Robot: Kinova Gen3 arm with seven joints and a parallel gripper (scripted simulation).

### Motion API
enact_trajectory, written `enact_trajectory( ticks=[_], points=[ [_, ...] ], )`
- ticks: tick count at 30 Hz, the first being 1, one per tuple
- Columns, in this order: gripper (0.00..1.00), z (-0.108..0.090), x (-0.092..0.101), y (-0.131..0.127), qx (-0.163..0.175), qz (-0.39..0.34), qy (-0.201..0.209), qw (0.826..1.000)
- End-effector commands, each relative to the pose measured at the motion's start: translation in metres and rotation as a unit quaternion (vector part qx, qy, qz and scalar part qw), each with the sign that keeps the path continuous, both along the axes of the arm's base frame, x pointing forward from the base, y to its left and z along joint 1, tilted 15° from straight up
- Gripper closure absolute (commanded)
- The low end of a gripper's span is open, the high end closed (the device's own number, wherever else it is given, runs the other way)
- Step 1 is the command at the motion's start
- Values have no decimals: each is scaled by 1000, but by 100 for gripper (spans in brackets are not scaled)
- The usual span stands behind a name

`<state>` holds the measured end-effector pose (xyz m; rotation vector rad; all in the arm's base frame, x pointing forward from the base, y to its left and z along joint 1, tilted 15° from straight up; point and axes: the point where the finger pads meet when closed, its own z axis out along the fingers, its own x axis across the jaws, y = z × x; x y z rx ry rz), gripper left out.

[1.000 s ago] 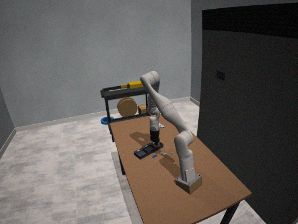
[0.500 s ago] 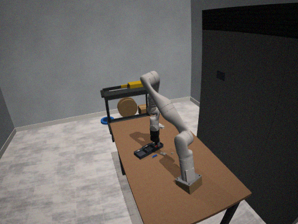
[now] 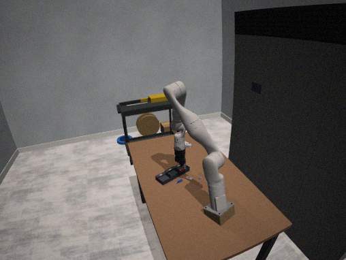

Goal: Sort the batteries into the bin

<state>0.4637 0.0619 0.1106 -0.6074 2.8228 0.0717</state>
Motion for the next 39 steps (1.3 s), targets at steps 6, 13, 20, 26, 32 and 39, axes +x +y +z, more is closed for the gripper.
enact_trajectory(
  ticks=[6, 13, 20, 26, 32, 39],
  points=[
    [40, 13, -1, 1, 2, 2, -4, 1000],
    [40, 30, -5, 0, 2, 2, -4, 1000],
    [40, 30, -5, 0, 2, 2, -4, 1000],
    [40, 30, -5, 0, 2, 2, -4, 1000],
    [40, 27, -49, 23, 13, -43, 1, 999],
    [40, 23, -101, 50, 13, -43, 1, 999]
  ],
)
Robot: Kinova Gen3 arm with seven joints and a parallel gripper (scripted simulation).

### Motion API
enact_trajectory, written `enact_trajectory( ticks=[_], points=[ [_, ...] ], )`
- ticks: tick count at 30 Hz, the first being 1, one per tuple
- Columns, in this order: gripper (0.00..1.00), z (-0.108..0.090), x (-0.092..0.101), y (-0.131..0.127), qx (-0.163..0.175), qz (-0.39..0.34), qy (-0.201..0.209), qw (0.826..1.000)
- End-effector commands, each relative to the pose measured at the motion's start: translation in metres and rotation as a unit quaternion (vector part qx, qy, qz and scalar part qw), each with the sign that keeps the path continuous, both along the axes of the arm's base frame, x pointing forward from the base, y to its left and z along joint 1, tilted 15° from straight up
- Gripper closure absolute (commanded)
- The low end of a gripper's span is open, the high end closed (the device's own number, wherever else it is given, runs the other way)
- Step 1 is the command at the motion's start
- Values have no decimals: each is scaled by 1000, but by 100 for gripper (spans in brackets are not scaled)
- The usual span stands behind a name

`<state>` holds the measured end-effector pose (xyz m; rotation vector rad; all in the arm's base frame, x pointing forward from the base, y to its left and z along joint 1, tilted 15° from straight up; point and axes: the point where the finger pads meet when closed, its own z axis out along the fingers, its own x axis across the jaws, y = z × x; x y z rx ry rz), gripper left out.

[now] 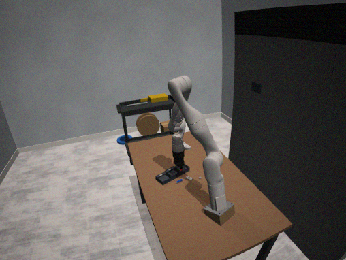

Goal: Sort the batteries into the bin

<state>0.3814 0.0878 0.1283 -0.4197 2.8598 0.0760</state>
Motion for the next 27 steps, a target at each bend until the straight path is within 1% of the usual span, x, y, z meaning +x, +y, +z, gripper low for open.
enact_trajectory(
  ticks=[1, 3, 5, 7, 12, 27],
  points=[
    [40, 5, -26, 28, 4, 22, -4, 1000],
    [40, 5, -26, 28, 4, 22, -4, 1000],
    [40, 4, -42, 38, 4, 22, -4, 1000],
    [40, 4, -45, 41, 4, 22, -4, 1000],
    [40, 4, -45, 45, 4, 22, -4, 1000],
    [40, 4, -41, 37, 4, 22, -4, 1000]
  ],
)
